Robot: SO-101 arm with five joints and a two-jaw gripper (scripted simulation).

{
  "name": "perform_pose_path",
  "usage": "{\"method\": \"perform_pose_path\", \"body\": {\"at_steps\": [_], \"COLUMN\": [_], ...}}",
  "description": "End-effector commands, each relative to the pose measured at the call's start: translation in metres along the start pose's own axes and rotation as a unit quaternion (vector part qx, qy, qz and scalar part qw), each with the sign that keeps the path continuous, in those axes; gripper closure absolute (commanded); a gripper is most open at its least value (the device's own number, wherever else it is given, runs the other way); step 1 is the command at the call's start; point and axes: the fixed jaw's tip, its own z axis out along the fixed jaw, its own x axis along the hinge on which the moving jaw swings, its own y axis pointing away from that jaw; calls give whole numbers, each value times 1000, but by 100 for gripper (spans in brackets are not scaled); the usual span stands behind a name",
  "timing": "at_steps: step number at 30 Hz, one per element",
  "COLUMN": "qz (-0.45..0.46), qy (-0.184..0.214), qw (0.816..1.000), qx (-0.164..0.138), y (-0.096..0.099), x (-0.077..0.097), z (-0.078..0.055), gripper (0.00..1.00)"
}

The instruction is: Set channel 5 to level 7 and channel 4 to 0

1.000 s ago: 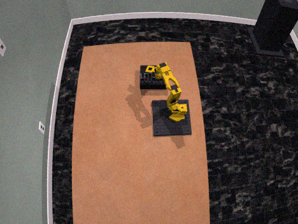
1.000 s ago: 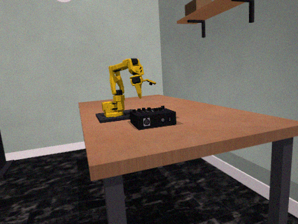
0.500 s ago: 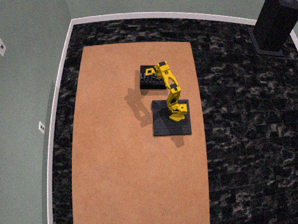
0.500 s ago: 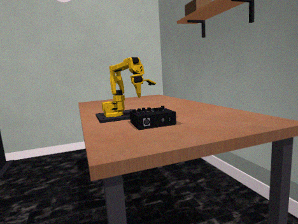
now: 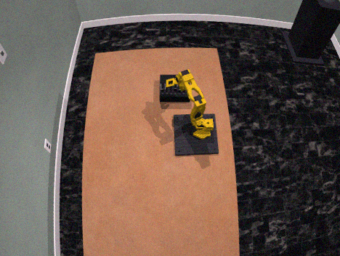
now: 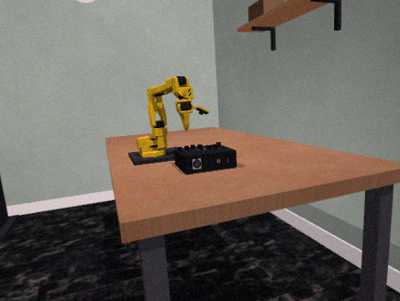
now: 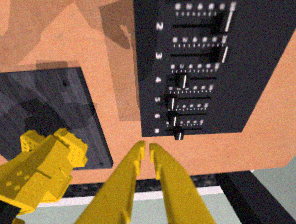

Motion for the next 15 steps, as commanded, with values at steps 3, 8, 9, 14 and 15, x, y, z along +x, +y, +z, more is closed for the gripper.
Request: {"method": "perform_pose_path", "body": {"at_steps": [3, 8, 9, 14, 15], "qz": [-10, -9, -9, -8, -8], "qy": [1, -2, -2, -6, -6], "qw": [1000, 1000, 1000, 1000, 1000], "qx": [-5, 0, 2, 9, 9], "y": [-1, -12, -15, -29, -29], "x": [-3, -9, -10, -18, -18], "z": [1, 3, 4, 9, 9], "gripper": [100, 100, 100, 100, 100]}}
